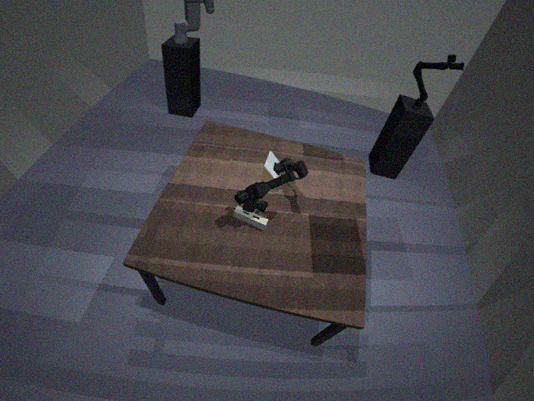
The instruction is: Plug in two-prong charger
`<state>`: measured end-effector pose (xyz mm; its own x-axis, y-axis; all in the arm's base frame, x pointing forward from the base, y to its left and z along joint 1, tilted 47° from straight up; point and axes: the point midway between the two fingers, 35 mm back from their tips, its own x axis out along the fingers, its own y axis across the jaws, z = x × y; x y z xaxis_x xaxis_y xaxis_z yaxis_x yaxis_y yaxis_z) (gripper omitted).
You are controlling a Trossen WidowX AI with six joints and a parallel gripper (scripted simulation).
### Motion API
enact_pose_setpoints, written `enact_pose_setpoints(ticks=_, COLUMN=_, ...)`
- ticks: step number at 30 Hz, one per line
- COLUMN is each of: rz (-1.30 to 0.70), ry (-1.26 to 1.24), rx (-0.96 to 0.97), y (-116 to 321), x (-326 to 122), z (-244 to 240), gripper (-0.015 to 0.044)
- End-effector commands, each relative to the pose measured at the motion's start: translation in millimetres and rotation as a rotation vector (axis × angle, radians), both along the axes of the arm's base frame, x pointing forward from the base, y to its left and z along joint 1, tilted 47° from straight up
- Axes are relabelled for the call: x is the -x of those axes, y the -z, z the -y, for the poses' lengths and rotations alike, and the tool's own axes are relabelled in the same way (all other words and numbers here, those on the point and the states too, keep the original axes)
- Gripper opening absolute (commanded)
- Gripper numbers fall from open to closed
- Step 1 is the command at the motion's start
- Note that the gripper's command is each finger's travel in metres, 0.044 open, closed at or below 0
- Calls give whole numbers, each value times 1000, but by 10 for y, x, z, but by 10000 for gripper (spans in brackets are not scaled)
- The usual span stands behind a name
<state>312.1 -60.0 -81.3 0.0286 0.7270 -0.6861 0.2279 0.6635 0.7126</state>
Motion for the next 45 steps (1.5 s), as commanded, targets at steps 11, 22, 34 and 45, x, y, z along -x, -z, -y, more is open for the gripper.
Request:
enact_pose_setpoints(ticks=11, rz=1, ry=2, rx=2, y=-5, x=-31, z=14, gripper=0)
enact_pose_setpoints(ticks=22, rz=1, ry=2, rx=2, y=-6, x=-15, z=10, gripper=0)
enact_pose_setpoints(ticks=34, rz=1, ry=2, rx=2, y=-1, x=-35, z=12, gripper=0)
enact_pose_setpoints(ticks=45, rz=1, ry=2, rx=2, y=-6, x=-49, z=18, gripper=0)
